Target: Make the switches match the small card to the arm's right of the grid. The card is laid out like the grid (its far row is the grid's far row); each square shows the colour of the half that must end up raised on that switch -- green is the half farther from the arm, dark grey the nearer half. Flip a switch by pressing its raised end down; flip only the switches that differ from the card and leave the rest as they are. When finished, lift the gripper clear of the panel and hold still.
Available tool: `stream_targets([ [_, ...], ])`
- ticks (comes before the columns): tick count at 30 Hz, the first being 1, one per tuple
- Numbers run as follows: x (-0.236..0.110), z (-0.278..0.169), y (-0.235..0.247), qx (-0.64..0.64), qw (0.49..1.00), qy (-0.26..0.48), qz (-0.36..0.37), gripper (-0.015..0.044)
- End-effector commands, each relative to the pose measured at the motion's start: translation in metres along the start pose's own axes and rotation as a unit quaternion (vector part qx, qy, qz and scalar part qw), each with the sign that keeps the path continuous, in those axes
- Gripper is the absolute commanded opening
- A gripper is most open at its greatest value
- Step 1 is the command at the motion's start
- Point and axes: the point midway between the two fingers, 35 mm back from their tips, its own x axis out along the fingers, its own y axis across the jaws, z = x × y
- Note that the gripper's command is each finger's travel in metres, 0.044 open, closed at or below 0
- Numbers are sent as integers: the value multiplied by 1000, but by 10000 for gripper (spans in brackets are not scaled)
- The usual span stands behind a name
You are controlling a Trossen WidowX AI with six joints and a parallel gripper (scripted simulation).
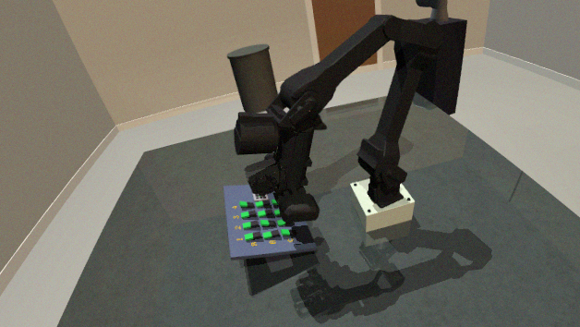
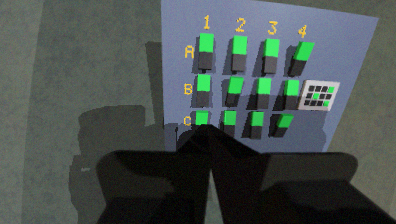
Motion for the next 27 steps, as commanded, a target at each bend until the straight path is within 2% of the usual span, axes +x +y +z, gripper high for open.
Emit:
stream_targets([
  [1, 21, -8, 0, 1, 1000, 20, -3, 0],
  [27, 45, -8, -1, 1, 1000, 20, -3, 0],
])
